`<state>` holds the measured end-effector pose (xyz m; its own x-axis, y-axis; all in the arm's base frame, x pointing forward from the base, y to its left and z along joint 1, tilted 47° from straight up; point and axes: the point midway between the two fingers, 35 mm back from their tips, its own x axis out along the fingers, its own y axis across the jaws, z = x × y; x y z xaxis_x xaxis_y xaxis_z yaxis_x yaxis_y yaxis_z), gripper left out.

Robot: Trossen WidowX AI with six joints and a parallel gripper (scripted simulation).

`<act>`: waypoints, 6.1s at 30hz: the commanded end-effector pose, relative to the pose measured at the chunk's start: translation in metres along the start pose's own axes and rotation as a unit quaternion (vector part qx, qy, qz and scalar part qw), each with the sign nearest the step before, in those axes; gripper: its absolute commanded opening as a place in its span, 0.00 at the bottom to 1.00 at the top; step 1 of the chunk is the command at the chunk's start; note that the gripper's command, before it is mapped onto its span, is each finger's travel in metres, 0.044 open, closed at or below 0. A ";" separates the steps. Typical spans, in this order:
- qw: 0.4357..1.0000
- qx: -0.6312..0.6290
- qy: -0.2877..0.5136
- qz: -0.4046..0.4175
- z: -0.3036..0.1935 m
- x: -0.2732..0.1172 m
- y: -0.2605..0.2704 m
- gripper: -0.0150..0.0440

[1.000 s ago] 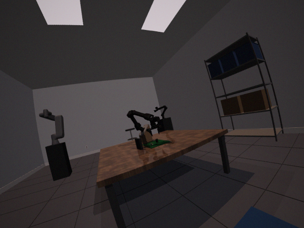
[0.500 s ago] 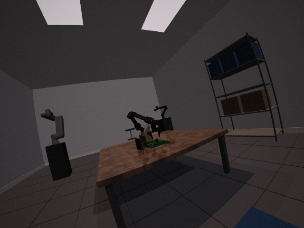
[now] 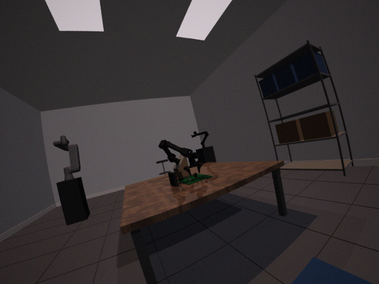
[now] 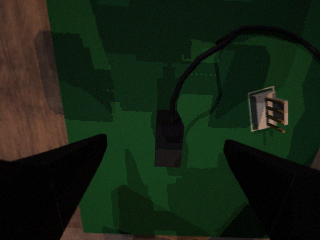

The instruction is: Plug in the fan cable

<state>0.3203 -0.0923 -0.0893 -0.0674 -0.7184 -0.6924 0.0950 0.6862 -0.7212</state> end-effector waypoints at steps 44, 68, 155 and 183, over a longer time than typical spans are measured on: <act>0.999 -0.045 0.002 -0.002 0.007 -0.035 -0.019 0.25; 0.985 -0.170 0.003 -0.005 0.022 -0.036 -0.088 0.25; 0.986 -0.169 0.003 -0.005 0.018 -0.012 -0.088 0.25; 0.987 -0.163 0.003 -0.005 0.018 -0.008 -0.088 0.25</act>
<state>0.3310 -0.1479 -0.0196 -0.0721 -0.7229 -0.6872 -0.2350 0.6819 -0.6927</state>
